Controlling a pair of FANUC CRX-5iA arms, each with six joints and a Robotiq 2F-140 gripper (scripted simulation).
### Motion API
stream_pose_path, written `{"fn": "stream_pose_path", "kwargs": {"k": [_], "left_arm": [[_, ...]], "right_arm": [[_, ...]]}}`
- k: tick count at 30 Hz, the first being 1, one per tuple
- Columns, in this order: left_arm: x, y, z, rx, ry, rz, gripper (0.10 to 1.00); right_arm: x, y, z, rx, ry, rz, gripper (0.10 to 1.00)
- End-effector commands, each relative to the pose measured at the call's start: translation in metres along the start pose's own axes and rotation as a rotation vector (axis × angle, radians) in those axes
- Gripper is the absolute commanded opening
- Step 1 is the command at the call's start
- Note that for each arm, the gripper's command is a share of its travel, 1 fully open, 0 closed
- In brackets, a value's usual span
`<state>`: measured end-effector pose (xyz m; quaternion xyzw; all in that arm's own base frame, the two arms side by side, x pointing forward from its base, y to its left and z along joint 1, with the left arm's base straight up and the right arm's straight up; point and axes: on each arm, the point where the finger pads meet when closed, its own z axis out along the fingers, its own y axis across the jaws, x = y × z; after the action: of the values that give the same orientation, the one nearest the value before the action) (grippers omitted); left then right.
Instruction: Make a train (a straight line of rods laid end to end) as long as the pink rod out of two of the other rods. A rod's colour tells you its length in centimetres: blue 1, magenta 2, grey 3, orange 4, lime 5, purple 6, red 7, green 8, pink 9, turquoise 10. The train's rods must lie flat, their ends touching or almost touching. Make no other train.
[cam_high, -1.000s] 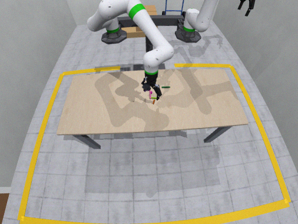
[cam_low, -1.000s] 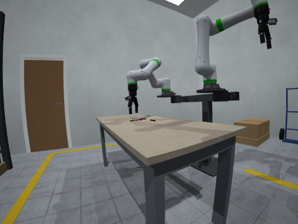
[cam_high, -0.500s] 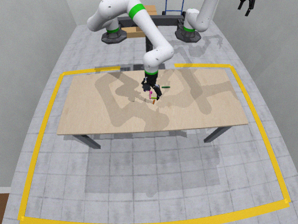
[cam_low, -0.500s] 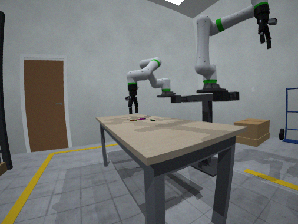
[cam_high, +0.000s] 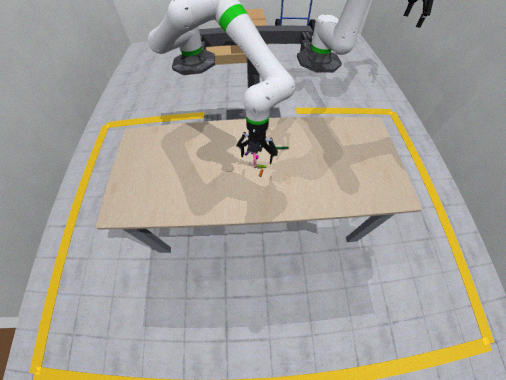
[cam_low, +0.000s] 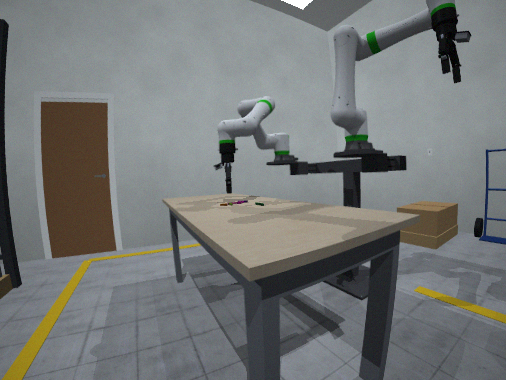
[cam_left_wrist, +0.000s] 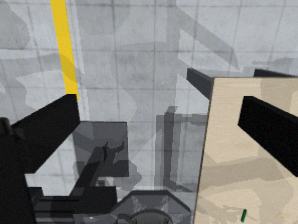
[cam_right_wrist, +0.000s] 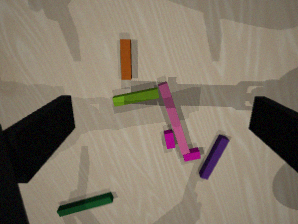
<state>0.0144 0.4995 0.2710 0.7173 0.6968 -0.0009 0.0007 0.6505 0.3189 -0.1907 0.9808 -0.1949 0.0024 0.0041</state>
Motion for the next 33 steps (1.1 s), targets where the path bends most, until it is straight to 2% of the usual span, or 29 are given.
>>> {"fn": "stream_pose_path", "kwargs": {"k": [1,3,5,6,20,22,24,27,33], "left_arm": [[0.000,0.000,-0.001,0.000,0.002,0.000,1.000],[0.000,0.000,-0.001,0.000,0.002,0.000,1.000],[0.000,0.000,-0.001,0.000,0.002,0.000,1.000],[0.000,0.000,-0.001,0.000,0.002,0.000,1.000],[0.000,0.000,-0.001,0.000,0.002,0.000,1.000],[0.000,0.000,-0.001,0.000,0.002,0.000,1.000],[0.000,0.000,-0.001,0.000,0.002,0.000,1.000],[0.000,0.000,-0.001,0.000,0.002,0.000,1.000],[0.000,0.000,-0.001,0.000,0.002,0.000,1.000]], "right_arm": [[-0.003,0.000,-0.002,0.009,-0.004,-0.167,1.000],[-0.005,0.001,-0.002,0.009,-0.004,-0.243,1.000],[-0.005,0.001,-0.002,0.009,-0.004,-0.243,1.000],[-0.007,0.002,-0.002,0.009,-0.003,-0.348,1.000],[-0.020,0.006,-0.002,0.010,-0.001,-0.859,1.000],[-0.020,0.006,-0.002,0.010,-0.001,-0.859,1.000],[-0.023,0.008,-0.002,0.010,0.000,-0.992,1.000],[-0.025,0.009,-0.002,0.010,0.000,-1.091,1.000],[-0.027,0.009,-0.002,0.010,0.001,-1.136,1.000]]}}
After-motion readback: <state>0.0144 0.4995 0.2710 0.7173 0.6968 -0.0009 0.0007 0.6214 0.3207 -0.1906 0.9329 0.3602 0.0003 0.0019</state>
